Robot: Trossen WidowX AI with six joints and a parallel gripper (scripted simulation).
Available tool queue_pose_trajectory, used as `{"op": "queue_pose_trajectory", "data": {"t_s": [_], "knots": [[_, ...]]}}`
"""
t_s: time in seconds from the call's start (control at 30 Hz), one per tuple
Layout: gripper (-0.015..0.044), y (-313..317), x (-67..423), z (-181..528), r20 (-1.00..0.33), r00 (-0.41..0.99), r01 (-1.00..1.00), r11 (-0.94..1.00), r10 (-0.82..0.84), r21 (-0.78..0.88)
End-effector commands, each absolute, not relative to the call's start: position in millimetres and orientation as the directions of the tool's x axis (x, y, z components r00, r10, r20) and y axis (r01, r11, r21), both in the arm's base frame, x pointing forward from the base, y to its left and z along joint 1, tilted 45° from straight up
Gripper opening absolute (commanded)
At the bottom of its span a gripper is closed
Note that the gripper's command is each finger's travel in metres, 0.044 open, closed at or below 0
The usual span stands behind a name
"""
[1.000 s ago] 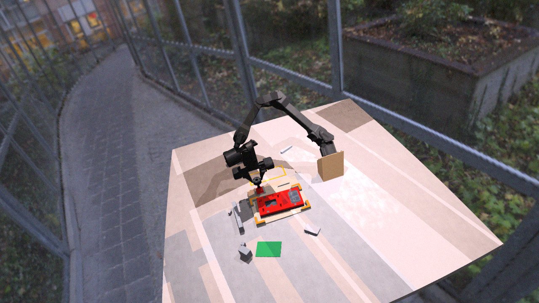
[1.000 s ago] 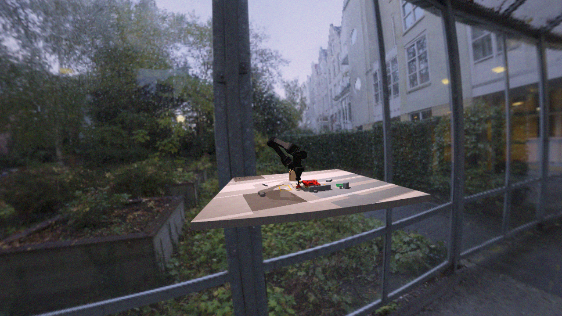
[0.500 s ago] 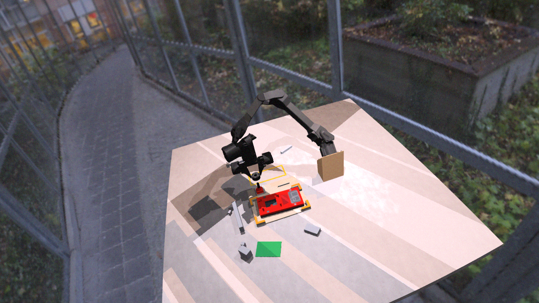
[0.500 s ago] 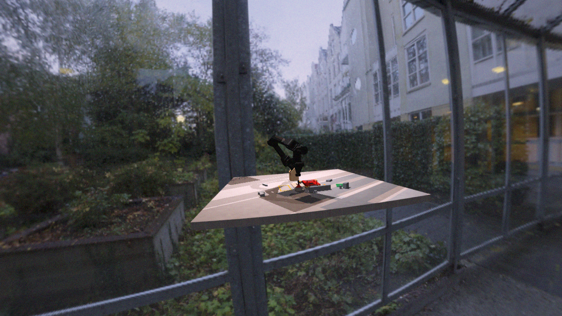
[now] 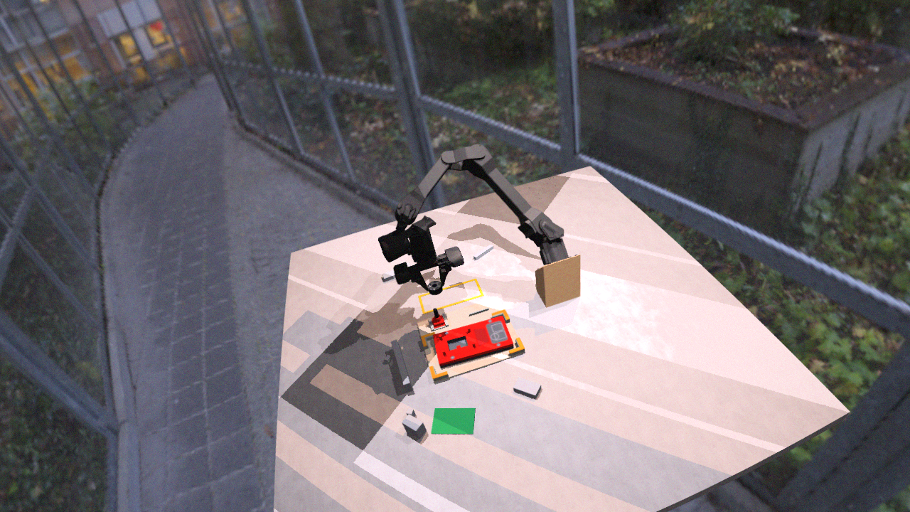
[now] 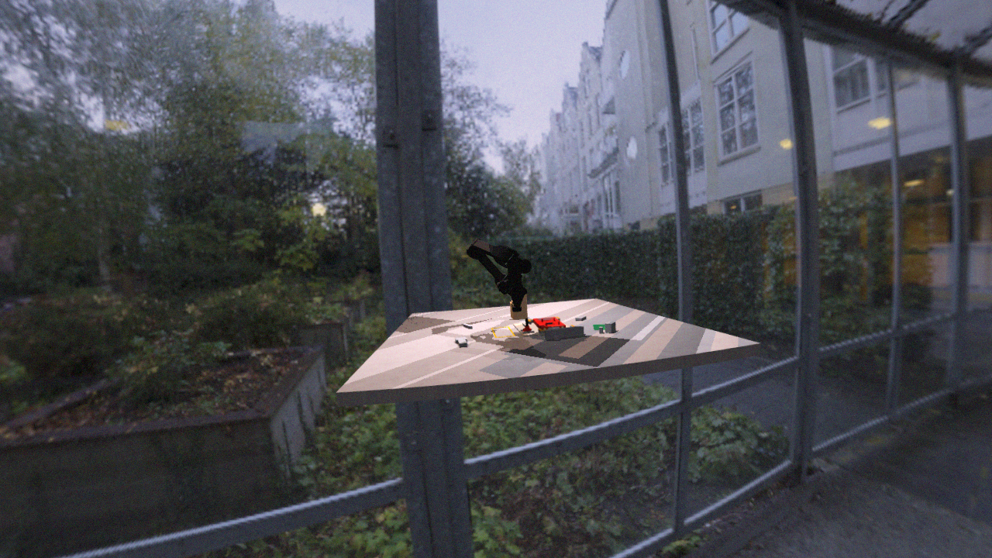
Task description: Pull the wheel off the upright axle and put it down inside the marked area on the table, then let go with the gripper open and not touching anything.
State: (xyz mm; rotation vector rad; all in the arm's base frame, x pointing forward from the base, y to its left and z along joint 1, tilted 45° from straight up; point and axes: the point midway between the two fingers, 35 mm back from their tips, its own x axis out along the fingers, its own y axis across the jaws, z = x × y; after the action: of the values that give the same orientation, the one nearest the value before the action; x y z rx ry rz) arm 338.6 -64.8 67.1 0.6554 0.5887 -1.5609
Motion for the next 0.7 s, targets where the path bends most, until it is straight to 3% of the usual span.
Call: {"op": "queue_pose_trajectory", "data": {"t_s": [0.0, 0.67], "knots": [[0.0000, -71.1, 332.5, 77.7, -0.707, -0.051, 0.996, -0.085, -0.706, 0.012], [0.0000, -100.3, 296.0, 114.3, -0.705, -0.049, 0.996, -0.085, -0.707, 0.017]]}}
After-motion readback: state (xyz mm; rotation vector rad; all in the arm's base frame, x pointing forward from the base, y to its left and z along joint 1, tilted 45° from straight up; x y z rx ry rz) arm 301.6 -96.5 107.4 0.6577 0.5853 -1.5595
